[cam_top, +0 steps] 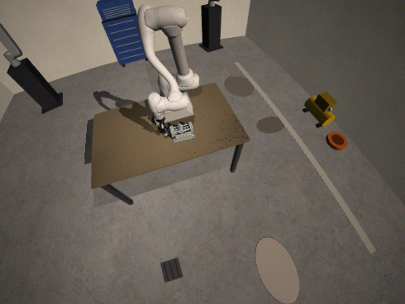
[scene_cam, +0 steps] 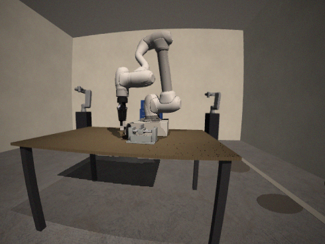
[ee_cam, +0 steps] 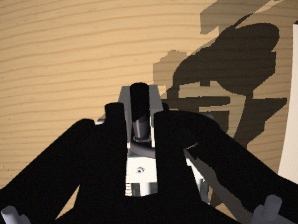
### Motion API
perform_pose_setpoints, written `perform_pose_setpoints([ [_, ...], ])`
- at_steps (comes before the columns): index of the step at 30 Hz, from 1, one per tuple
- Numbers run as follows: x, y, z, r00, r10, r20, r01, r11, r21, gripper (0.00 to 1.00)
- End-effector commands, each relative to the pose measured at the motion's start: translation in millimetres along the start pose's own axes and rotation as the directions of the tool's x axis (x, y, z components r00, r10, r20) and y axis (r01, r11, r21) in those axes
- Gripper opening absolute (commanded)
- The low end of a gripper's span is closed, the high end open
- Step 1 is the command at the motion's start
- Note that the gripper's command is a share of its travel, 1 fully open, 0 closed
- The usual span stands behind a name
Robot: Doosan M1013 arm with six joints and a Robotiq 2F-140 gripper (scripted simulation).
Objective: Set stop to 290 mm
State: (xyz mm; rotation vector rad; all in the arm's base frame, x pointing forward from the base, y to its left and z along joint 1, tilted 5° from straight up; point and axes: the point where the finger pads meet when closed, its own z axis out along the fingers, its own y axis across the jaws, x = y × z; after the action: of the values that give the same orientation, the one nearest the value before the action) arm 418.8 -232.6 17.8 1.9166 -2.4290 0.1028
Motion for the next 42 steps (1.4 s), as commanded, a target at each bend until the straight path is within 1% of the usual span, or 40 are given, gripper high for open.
perform_pose_setpoints([
  [1, -0.1, -1.7, 2.6, 1.0, 0.0, 0.0, 0.0, 1.0, 0.0, 0.04],
  [22, -0.1, -7.5, 24.0, 1.0, 0.0, 0.0, 0.0, 1.0, 0.0, 0.04],
  [34, -0.1, -3.5, 38.7, 1.0, 0.0, 0.0, 0.0, 1.0, 0.0, 0.04],
  [42, -0.1, 0.4, 44.5, 1.0, 0.0, 0.0, 0.0, 1.0, 0.0, 0.04],
])
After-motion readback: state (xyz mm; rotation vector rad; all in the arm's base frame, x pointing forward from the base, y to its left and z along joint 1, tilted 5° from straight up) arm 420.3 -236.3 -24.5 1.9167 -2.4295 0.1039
